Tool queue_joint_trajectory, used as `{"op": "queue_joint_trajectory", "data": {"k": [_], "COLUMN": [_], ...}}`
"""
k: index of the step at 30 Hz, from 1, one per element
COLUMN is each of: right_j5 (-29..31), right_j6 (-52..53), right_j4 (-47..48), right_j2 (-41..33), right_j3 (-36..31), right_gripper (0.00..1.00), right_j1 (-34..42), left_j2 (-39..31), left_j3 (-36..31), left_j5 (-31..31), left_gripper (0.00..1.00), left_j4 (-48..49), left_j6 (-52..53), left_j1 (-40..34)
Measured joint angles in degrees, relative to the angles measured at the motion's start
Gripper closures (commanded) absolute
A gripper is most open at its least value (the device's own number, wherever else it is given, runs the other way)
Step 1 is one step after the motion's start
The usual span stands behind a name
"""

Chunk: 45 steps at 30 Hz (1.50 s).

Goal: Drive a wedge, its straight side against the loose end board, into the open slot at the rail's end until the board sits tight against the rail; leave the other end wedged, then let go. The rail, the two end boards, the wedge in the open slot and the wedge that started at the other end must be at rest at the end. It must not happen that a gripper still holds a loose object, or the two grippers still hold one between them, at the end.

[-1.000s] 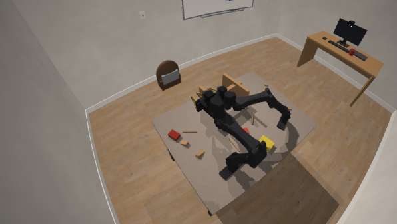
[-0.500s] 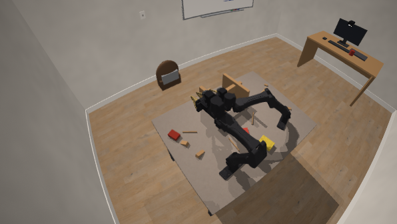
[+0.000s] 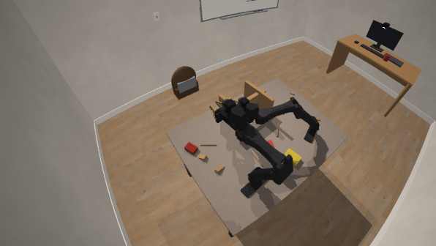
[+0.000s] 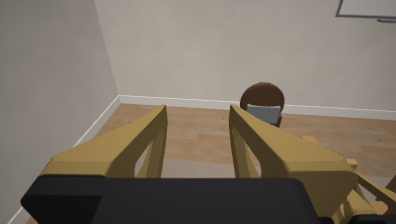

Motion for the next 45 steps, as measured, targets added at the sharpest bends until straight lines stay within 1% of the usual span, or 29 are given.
{"op": "queue_joint_trajectory", "data": {"k": [22,32,45], "right_j5": [0.02,0.22,0.22], "right_j6": [0.00,0.00,0.02], "right_j4": [1.31,4.48,5.88], "right_j2": [-0.04,-0.11,0.04], "right_j3": [-0.72,-2.19,-3.58], "right_gripper": [0.99,0.99,0.99], "right_j1": [0.02,0.00,0.02], "left_j2": [0.00,0.00,0.00], "left_j3": [0.00,0.00,0.00], "left_j5": [0.00,0.00,0.00], "left_gripper": [0.58,0.58,0.58], "left_j4": [0.00,0.00,0.00], "left_j6": [0.00,0.00,0.00], "left_j1": [0.00,0.00,0.00]}}
